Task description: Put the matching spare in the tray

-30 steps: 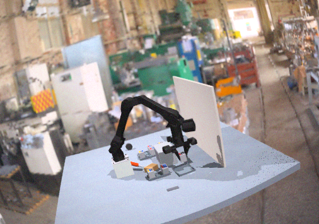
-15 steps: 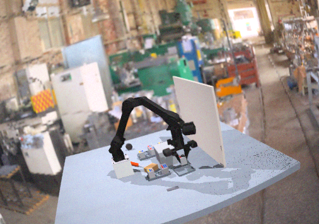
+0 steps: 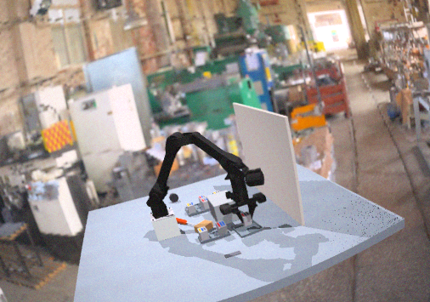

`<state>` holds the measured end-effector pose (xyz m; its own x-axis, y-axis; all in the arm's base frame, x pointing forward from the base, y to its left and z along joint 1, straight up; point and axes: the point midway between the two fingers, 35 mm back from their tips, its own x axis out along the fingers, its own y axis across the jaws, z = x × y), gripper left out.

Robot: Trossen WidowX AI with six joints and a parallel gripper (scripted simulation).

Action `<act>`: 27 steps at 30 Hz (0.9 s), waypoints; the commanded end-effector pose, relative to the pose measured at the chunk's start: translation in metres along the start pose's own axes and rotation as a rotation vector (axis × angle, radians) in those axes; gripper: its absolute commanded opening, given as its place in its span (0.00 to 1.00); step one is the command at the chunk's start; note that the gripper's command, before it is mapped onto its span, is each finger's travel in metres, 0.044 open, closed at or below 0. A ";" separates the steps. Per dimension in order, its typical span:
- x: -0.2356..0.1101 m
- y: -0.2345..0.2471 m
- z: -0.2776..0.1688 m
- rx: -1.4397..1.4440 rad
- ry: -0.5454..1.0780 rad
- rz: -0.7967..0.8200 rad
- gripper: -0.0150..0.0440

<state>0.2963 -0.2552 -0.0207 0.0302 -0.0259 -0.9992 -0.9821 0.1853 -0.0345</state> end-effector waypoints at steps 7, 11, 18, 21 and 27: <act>0.014 0.004 0.002 -0.006 -0.003 0.006 0.25; 0.016 0.004 0.002 -0.006 -0.003 0.006 0.25; 0.012 0.003 0.002 0.000 -0.001 0.002 0.52; 0.012 0.003 0.002 0.000 -0.001 0.002 0.65; 0.012 0.003 0.002 0.000 -0.001 0.002 0.92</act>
<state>0.2939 -0.2532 -0.0340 0.0265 -0.0229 -0.9994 -0.9822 0.1854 -0.0303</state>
